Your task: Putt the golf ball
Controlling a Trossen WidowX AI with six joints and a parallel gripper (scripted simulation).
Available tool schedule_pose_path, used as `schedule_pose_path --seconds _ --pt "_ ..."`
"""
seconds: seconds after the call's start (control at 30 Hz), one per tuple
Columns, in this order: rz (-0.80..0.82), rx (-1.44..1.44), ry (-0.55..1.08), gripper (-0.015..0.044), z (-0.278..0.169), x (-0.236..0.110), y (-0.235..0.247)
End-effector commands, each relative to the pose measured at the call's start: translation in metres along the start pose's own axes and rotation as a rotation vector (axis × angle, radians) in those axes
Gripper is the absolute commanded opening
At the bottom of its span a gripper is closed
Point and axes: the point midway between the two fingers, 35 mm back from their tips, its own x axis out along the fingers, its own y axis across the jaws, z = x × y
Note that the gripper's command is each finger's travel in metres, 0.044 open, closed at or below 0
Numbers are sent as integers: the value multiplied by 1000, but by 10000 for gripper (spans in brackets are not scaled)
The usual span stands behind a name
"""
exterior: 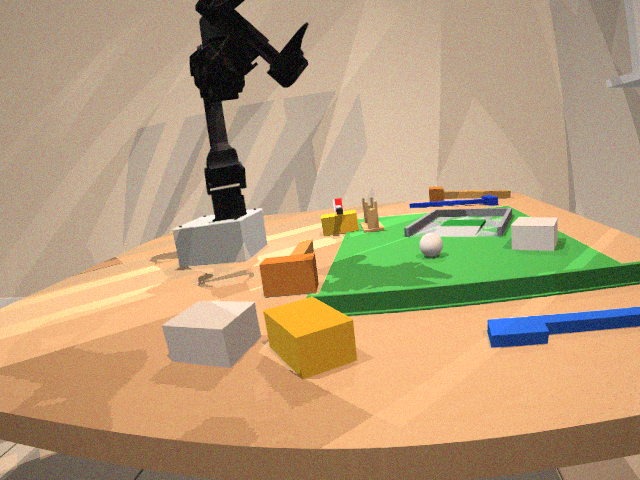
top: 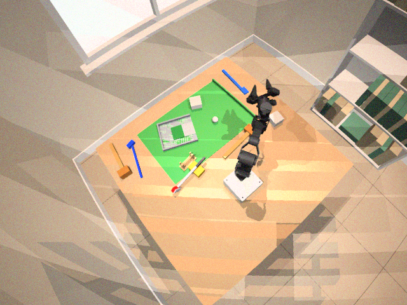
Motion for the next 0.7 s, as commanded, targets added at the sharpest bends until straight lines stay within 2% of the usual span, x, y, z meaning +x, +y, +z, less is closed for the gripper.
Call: schedule_pose_path --seconds 0.0,0.13,0.27,0.37,0.67 --pt "-8 -12 -1 426 0 1 -2" --pt "-172 -258 -4 440 -8 12 -54" --pt "-378 -574 65 440 -22 14 -118" --pt "-519 -805 165 440 -35 7 -163" --pt "-766 -1297 519 440 -65 -29 -251"
